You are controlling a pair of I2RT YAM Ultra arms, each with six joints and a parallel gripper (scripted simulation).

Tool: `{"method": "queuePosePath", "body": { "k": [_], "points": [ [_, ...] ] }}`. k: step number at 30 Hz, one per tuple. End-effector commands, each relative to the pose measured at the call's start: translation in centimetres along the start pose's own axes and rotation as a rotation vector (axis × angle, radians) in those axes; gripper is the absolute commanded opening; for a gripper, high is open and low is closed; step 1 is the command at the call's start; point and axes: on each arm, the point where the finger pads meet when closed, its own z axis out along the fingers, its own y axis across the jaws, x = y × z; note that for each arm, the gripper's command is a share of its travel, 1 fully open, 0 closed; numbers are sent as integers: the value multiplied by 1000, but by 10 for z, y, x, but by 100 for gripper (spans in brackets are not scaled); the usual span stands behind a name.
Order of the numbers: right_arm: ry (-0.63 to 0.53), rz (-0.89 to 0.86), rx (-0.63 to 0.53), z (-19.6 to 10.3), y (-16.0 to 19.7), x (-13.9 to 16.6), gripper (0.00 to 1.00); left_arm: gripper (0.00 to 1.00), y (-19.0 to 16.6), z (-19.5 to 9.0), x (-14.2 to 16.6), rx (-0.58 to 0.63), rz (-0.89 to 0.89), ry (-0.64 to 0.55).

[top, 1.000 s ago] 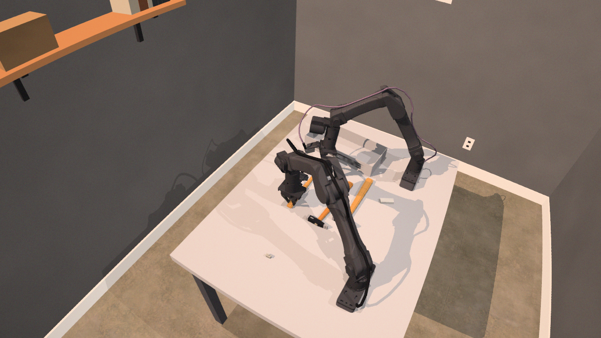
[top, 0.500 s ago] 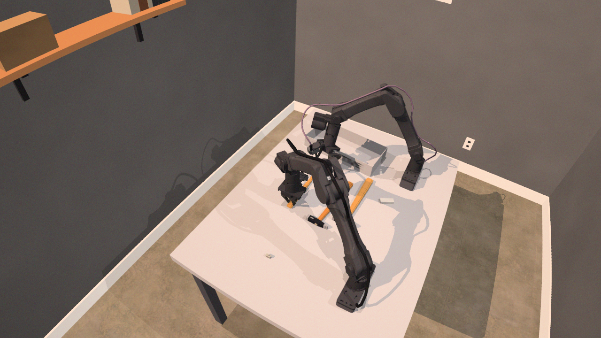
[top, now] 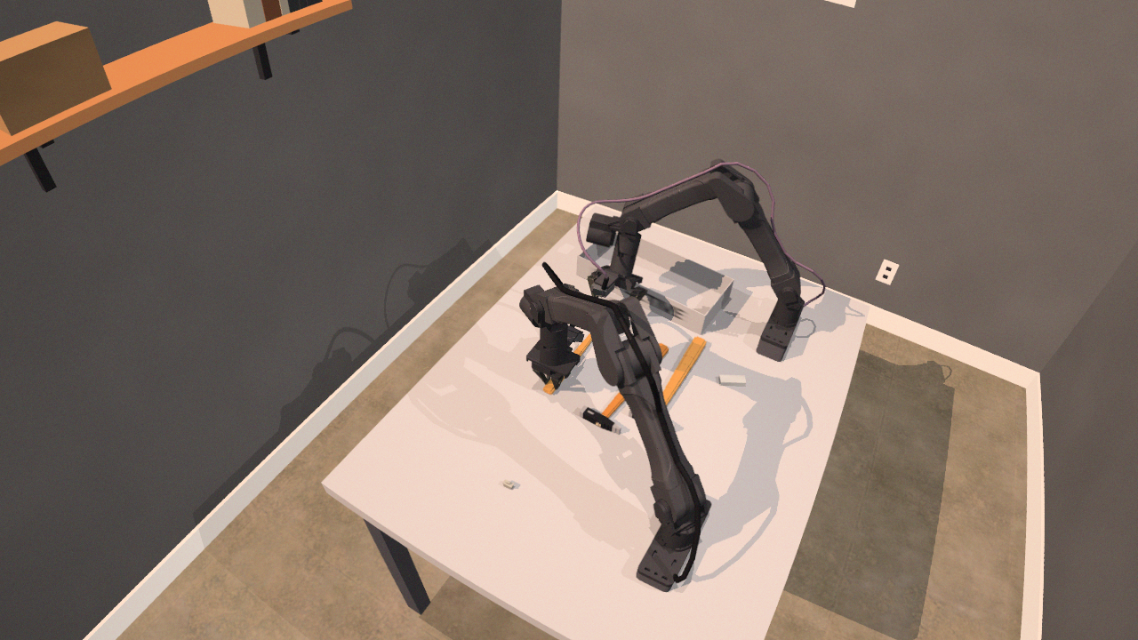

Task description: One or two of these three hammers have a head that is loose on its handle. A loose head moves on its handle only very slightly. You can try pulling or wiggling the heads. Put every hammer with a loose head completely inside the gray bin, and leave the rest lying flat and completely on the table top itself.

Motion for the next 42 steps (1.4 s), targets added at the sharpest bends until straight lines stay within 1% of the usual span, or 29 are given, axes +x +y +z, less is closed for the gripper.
{"method": "queuePosePath", "body": {
  "k": [1, 5, 22, 24, 26, 27, 28, 37, 41, 42],
  "points": [
    [-36, -100, -31, -8, -5, -3, 100, 17, -1, -3, 3, -3, 1, 3],
    [-29, -85, -12, -8, -11, -2, 100, 17, -1, -3, 3, -3, 1, 3],
    [-28, -90, -16, -8, -7, -4, 100, 17, -1, -3, 3, -3, 1, 3],
    [-28, -90, -16, -8, -7, -4, 100, 38, -1, -3, 3, -3, 1, 3],
    [-28, -90, -16, -8, -7, -4, 100, 38, -1, -3, 3, -3, 1, 3],
    [-28, -90, -16, -8, -7, -4, 100, 50, -2, -9, 3, -6, 1, 1],
    [-28, -90, -16, -8, -7, -4, 100, 51, -3, -9, 5, -6, 1, 8],
    [-28, -90, -16, -8, -7, -4, 100, 51, -1, -24, -5, -47, 0, -23],
    [-28, -90, -16, -8, -7, -4, 100, 51, 2, -39, -3, -48, -6, -24],
    [-28, -90, -16, -8, -7, -4, 100, 51, 2, -39, -3, -48, -6, -24]
  ]
}}
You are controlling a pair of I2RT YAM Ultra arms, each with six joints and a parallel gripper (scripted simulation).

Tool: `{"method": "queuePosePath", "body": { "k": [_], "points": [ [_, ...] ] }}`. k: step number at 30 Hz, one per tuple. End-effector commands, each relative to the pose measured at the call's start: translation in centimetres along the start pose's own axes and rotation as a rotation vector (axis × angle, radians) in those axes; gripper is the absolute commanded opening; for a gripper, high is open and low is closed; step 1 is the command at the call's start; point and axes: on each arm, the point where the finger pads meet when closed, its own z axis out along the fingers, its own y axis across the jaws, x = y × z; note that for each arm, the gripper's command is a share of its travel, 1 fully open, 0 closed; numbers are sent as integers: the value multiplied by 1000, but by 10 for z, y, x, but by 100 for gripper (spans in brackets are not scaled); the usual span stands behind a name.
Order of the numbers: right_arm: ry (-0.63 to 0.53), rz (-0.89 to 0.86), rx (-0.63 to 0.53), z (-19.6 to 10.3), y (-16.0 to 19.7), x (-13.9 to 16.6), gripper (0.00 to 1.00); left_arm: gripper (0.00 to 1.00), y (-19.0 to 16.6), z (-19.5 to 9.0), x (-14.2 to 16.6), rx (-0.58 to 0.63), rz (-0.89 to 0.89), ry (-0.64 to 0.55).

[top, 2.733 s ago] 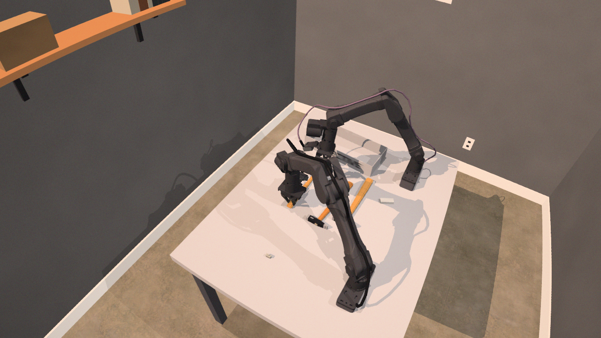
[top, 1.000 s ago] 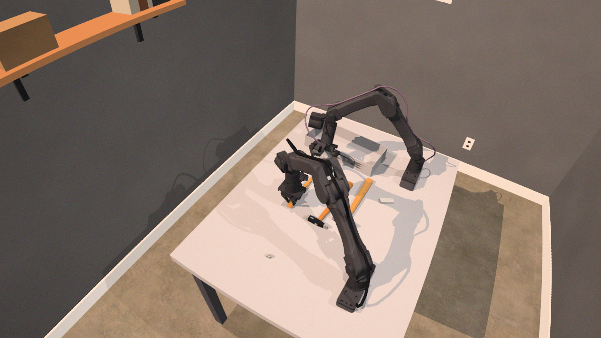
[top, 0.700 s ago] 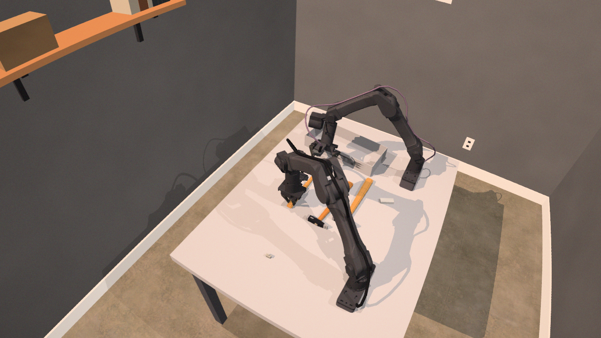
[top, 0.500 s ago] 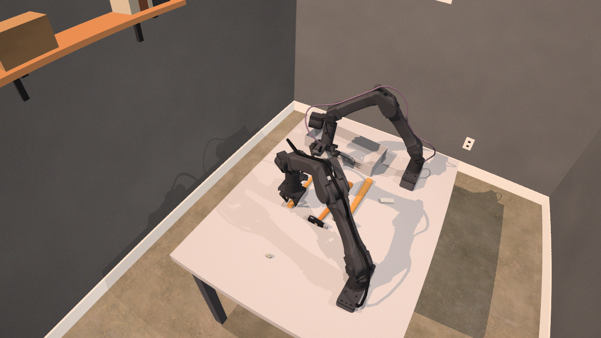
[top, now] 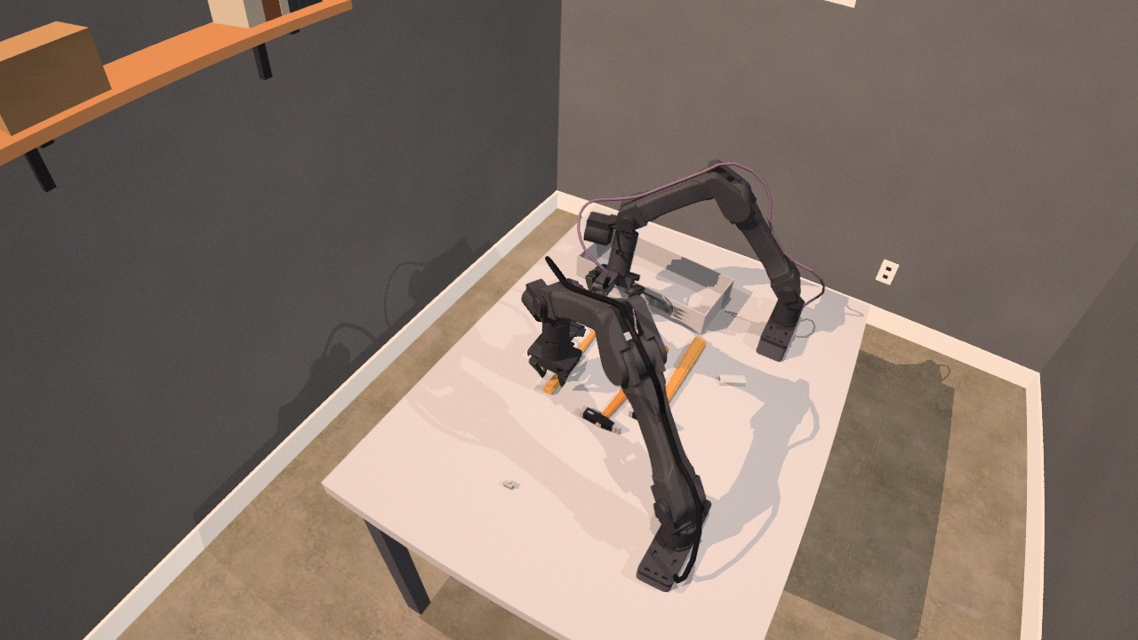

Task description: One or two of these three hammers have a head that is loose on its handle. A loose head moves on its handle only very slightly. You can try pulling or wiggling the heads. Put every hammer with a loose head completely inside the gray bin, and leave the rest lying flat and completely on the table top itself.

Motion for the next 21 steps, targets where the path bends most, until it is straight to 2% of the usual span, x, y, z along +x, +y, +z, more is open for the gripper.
{"method": "queuePosePath", "body": {
  "k": [1, 4, 8, 9, 12, 21],
  "points": [
    [-19, -9, -3, -6, -1, -6, 100, 51, 4, -20, -3, -23, -6, -14],
    [-19, -9, -3, -6, -1, -6, 100, 51, 3, -27, -5, -23, -2, -14],
    [-19, -9, -3, -6, -1, -6, 100, 96, 4, -40, -3, -23, -6, -13],
    [-19, -9, -3, -6, -1, -6, 100, 100, 5, -47, -2, -23, -7, -13],
    [-19, -9, -3, -6, -1, -6, 100, 100, 5, -65, -2, -23, -4, -13],
    [-19, -9, -3, -6, -1, -6, 100, 100, 4, -48, 2, 26, 0, 15]
  ]
}}
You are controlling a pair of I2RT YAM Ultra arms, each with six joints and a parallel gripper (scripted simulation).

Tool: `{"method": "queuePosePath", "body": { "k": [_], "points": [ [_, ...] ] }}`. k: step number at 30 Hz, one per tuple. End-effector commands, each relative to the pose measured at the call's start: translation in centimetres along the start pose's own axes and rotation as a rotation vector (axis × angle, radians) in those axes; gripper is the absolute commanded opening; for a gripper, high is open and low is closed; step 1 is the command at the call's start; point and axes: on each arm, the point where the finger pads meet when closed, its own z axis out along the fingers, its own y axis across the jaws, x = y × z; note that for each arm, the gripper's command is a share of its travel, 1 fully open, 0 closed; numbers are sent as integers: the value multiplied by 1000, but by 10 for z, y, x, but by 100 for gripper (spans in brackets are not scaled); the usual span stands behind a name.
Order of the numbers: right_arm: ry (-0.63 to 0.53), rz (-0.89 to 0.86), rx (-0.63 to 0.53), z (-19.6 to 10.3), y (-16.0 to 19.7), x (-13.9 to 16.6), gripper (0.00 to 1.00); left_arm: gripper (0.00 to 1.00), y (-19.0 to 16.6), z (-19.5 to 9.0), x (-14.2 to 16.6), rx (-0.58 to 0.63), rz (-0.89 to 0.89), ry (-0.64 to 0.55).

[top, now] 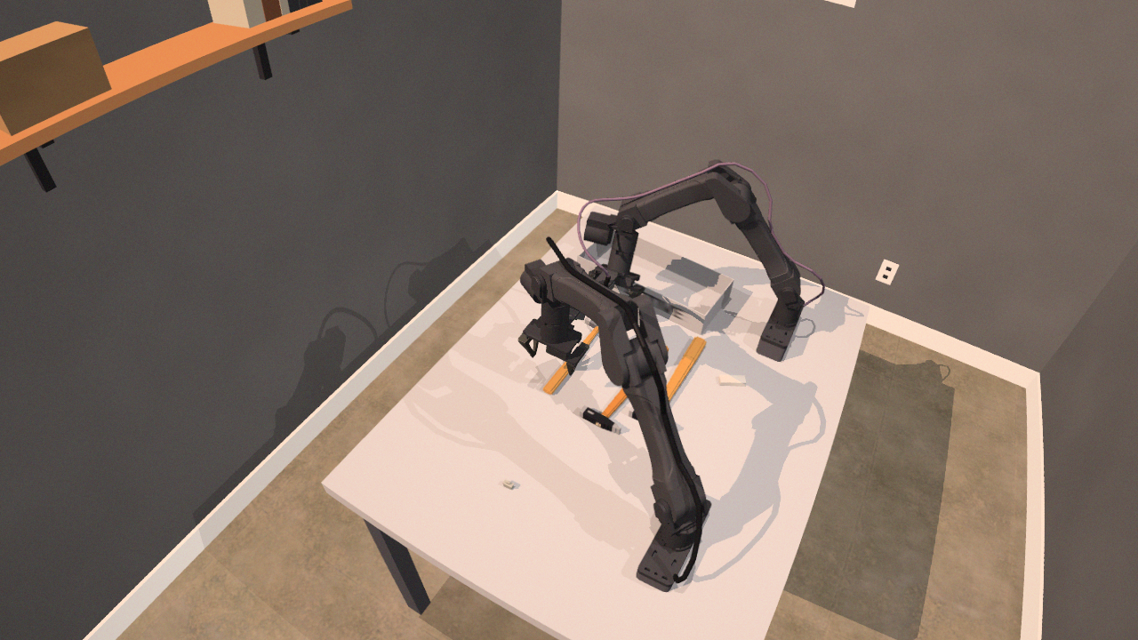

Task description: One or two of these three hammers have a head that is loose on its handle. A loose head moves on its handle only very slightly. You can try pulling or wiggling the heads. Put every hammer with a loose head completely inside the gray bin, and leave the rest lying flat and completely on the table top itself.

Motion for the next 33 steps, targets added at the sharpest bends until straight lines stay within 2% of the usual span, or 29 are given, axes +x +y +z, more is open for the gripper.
{"method": "queuePosePath", "body": {
  "k": [1, 2, 3, 7, 12, 14, 19, 29, 31, 33],
  "points": [
    [-19, -9, -3, -6, -1, -6, 100, 100, -1, 3, 5, 30, 0, 17],
    [-19, -9, -3, -6, -1, -6, 100, 100, -1, 3, 5, 30, 0, 17],
    [-19, -9, -3, -6, -1, -6, 100, 89, 3, 3, 3, 17, -24, 10],
    [5, 11, 8, -8, 0, -6, 55, 46, 1, -3, -7, -12, -121, -16],
    [72, 53, -1, -5, 23, -9, 55, 46, -20, -2, -17, -8, -363, -27],
    [72, 53, -1, -5, 23, -9, 55, 46, -20, -2, -17, -8, -363, -27],
    [148, 88, 12, -5, 53, -16, 55, 46, -45, -1, -26, -11, -600, -31],
    [271, 136, 32, -5, 112, -16, 55, 46, -92, 2, -35, 0, -966, -38],
    [271, 136, 32, -5, 112, -16, 55, 46, -92, 2, -35, 0, -966, -38],
    [294, 149, 44, -6, 121, -14, 55, 46, -100, 4, -36, 2, -1045, -40]
  ]
}}
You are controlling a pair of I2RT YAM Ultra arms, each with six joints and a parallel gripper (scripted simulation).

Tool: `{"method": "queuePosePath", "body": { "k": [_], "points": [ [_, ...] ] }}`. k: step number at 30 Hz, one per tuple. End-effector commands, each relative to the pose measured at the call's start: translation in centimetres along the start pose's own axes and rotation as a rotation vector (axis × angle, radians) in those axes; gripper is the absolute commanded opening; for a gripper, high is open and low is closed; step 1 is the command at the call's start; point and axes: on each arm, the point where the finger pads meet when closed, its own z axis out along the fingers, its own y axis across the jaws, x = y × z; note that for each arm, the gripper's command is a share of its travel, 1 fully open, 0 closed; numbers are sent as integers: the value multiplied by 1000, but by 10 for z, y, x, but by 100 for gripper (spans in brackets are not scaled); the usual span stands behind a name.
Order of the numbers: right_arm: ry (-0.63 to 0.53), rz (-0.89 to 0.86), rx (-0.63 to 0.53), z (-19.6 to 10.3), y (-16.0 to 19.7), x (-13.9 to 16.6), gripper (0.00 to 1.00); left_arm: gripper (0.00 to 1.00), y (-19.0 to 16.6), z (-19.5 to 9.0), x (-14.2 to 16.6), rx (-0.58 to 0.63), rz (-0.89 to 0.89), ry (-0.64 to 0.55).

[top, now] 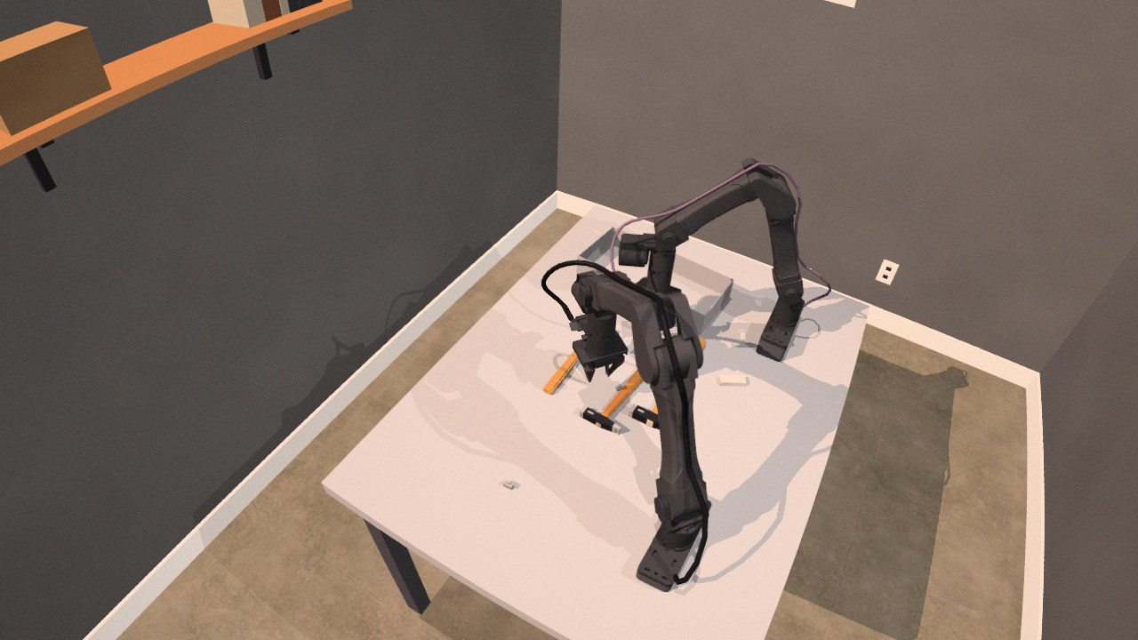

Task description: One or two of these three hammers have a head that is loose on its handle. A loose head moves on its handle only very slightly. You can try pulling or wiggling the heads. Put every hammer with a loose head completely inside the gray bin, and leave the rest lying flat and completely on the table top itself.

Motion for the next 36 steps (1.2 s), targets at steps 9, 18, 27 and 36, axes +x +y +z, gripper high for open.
{"method": "queuePosePath", "body": {
  "k": [9, 18, 27, 36],
  "points": [
    [124, 81, 102, -1, 53, 21, 55, 46, -36, 5, 35, -5, -476, -64],
    [159, 21, 107, 7, 97, 33, 55, 46, -55, 16, 70, -9, -667, -44],
    [182, -39, 75, 14, 118, 34, 55, 46, -56, 19, 84, -23, -666, -20],
    [186, -38, 71, 28, 115, 35, 55, 46, -55, 27, 80, -21, -670, -24]
  ]
}}
